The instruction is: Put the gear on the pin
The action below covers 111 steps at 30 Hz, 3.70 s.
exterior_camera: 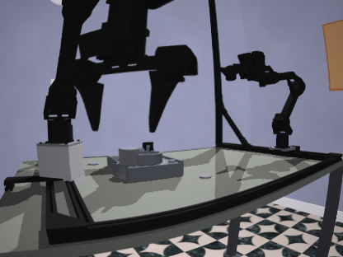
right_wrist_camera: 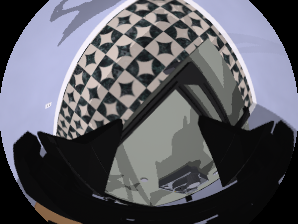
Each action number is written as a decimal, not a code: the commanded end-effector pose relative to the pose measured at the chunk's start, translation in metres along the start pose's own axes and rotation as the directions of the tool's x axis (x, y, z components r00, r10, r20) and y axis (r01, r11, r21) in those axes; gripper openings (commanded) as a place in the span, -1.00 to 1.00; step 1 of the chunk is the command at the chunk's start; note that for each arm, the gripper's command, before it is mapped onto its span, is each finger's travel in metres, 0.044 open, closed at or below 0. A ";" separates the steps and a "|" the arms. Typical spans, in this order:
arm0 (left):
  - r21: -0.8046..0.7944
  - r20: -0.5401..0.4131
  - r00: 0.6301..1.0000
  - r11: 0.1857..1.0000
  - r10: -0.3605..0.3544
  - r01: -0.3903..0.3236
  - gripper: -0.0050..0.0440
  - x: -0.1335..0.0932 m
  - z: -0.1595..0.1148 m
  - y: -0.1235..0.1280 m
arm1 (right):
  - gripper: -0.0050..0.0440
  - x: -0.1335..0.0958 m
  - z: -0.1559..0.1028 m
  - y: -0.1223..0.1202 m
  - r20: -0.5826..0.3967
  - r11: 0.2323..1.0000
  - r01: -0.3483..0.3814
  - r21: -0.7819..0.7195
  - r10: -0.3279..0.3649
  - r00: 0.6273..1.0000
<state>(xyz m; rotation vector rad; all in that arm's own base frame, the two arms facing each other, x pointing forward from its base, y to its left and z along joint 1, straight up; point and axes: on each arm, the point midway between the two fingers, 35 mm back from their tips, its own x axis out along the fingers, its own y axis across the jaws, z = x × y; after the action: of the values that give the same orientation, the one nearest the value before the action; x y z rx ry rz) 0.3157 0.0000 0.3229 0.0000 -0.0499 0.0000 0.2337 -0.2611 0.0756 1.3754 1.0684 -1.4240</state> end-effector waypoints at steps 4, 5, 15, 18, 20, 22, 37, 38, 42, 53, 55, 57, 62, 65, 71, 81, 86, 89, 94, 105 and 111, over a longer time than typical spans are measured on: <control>0.000 0.000 1.000 1.000 0.000 0.000 0.84 0.000 0.000 0.000 | 0.84 0.000 0.000 0.000 0.000 1.000 0.000 0.000 0.000 1.000; 0.000 0.000 1.000 1.000 0.000 0.000 0.84 0.000 0.000 0.000 | 0.84 0.000 0.000 0.000 0.000 1.000 0.000 0.000 0.000 1.000; 0.000 0.000 1.000 1.000 0.000 0.000 0.84 0.000 0.000 0.000 | 0.84 0.000 0.000 0.000 0.000 1.000 0.000 0.000 0.000 1.000; 0.000 0.000 1.000 1.000 0.000 0.000 0.84 0.000 0.000 0.000 | 0.84 0.000 0.000 0.000 0.000 1.000 0.000 0.000 0.000 1.000; 0.000 0.000 1.000 1.000 0.000 0.000 0.84 0.000 0.000 0.000 | 0.84 0.000 0.000 0.000 0.000 1.000 0.000 -0.002 0.000 1.000; 0.000 0.000 1.000 1.000 0.000 0.000 0.84 0.000 0.000 0.001 | 0.84 0.000 -0.002 0.001 0.000 1.000 0.000 -0.008 0.000 1.000; -0.003 -0.005 1.000 1.000 -0.010 0.010 0.84 -0.011 0.010 0.019 | 0.84 0.004 -0.066 0.028 -0.004 0.964 -0.008 -0.268 0.007 1.000; -0.003 -0.005 1.000 1.000 -0.012 0.012 0.84 -0.013 0.011 0.021 | 0.84 0.004 -0.076 0.031 -0.004 0.952 -0.009 -0.306 0.008 1.000; -0.006 -0.009 1.000 1.000 -0.019 0.019 0.84 -0.023 0.018 0.031 | 0.84 0.007 -0.123 0.040 -0.008 0.880 -0.014 -0.475 0.011 1.000; -0.004 -0.022 1.000 1.000 -0.023 0.023 0.84 -0.058 0.035 0.057 | 0.84 0.016 -0.255 0.033 -0.016 0.539 -0.022 -0.842 0.016 1.000; -0.002 -0.025 0.999 1.000 -0.021 0.021 0.84 -0.068 0.038 0.061 | 0.84 0.019 -0.285 0.024 -0.017 0.435 -0.022 -0.900 0.017 1.000; 0.000 -0.028 0.999 1.000 -0.019 0.019 0.84 -0.078 0.042 0.064 | 0.84 0.022 -0.314 0.012 -0.018 0.324 -0.023 -0.946 0.017 1.000; 0.002 -0.035 0.999 1.000 -0.014 0.014 0.84 -0.102 0.050 0.066 | 0.84 0.029 -0.379 -0.029 -0.021 0.034 -0.021 -0.999 0.017 1.000; 0.002 -0.039 0.999 1.000 -0.011 0.011 0.84 -0.115 0.054 0.064 | 0.84 0.033 -0.411 -0.057 -0.022 -0.133 -0.020 -0.991 0.017 1.000; 0.002 -0.043 0.999 1.000 -0.007 0.007 0.84 -0.130 0.058 0.059 | 0.84 0.039 -0.443 -0.097 -0.024 -0.328 -0.017 -0.945 0.016 1.000; 0.000 -0.048 0.999 1.000 -0.002 0.002 0.84 -0.149 0.064 0.044 | 0.84 0.048 -0.480 -0.174 -0.026 -0.627 -0.011 -0.779 0.014 1.000; 0.000 -0.048 0.999 1.000 -0.001 0.001 0.84 -0.151 0.064 0.041 | 0.84 0.049 -0.484 -0.186 -0.026 -0.667 -0.010 -0.745 0.013 1.000; -0.001 -0.048 0.999 1.000 0.000 0.000 0.84 -0.153 0.065 0.039 | 0.84 0.050 -0.486 -0.194 -0.026 -0.691 -0.010 -0.723 0.013 1.000; -0.001 -0.049 0.999 1.000 0.000 0.000 0.84 -0.153 0.065 0.038 | 0.84 0.051 -0.487 -0.198 -0.026 -0.704 -0.009 -0.710 0.013 1.000; -0.001 -0.049 0.999 1.000 0.000 0.000 0.84 -0.153 0.065 0.038 | 0.84 0.064 -0.489 -0.198 -0.024 -0.706 -0.008 -0.708 0.014 1.000; -0.001 -0.049 0.999 1.000 0.000 0.000 0.84 -0.153 0.065 0.038 | 0.84 0.071 -0.489 -0.198 -0.024 -0.706 -0.008 -0.708 0.014 1.000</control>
<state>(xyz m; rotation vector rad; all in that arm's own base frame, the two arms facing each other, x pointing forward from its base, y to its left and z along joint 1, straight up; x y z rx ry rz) 0.1595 0.0388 0.3792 -0.0047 -0.0007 0.0036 0.1706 0.2641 0.0051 -0.3923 1.5194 0.4131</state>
